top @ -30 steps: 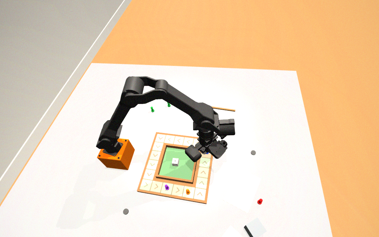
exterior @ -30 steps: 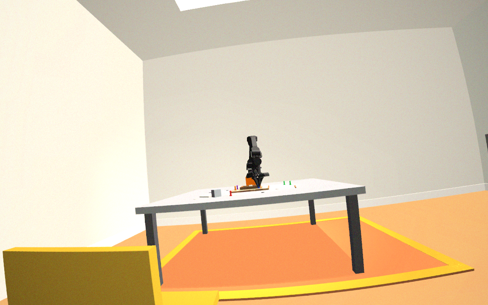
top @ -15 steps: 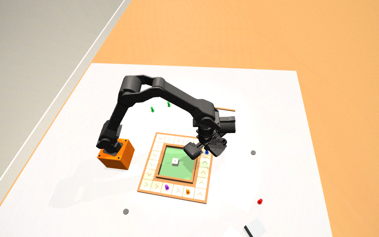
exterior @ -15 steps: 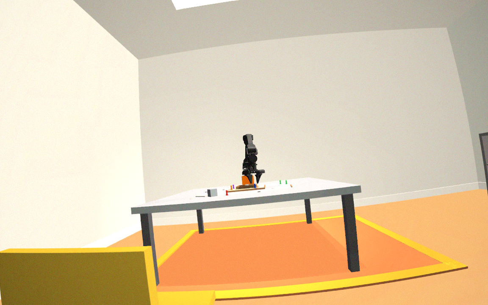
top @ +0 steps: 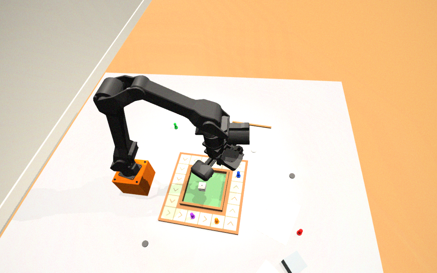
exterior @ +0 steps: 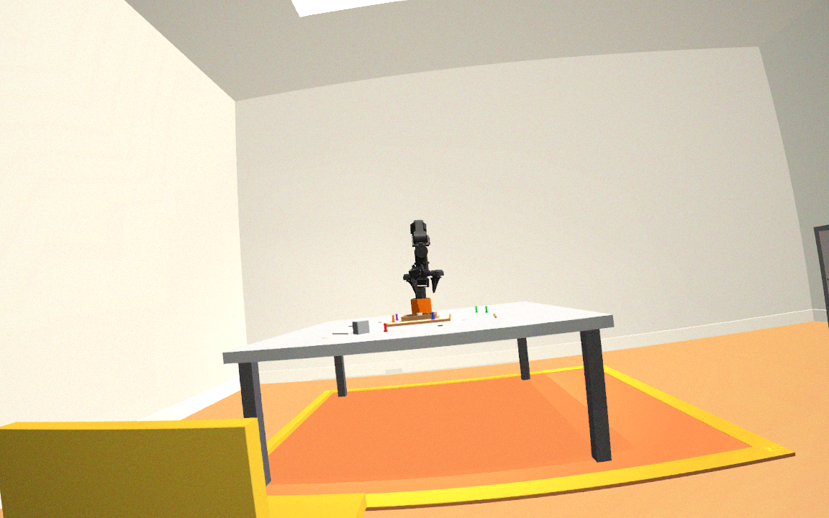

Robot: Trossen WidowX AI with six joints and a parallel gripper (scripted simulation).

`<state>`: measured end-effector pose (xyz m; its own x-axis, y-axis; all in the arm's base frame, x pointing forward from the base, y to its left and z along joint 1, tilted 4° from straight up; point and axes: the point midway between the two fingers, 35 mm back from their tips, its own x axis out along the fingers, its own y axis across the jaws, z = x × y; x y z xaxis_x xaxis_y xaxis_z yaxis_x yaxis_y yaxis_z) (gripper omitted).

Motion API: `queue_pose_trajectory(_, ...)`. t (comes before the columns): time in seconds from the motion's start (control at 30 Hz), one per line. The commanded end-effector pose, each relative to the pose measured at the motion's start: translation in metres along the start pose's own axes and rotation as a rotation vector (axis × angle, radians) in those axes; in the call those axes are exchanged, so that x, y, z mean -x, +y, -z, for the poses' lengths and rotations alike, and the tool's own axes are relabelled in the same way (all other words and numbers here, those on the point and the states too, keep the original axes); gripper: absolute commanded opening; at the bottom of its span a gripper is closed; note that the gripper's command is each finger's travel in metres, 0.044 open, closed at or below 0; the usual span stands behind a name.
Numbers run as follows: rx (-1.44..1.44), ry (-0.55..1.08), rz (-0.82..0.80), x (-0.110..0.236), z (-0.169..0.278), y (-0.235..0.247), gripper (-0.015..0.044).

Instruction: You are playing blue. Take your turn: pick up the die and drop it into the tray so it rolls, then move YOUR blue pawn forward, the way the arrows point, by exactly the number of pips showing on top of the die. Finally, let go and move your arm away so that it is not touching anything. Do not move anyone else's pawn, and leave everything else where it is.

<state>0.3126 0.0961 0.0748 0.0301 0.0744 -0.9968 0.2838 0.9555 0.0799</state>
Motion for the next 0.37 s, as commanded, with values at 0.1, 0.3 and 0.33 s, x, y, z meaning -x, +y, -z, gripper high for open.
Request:
queue_pose_trajectory(0.1, 0.272, 0.012, 0.01, 0.026, 0.068, -0.06, 0.044)
queue_pose_trajectory(0.3, 0.145, -0.006, -0.001, 0.021, 0.034, -0.032, 0.044)
queue_pose_trajectory(0.33, 0.145, -0.006, -0.001, 0.021, 0.034, -0.032, 0.044)
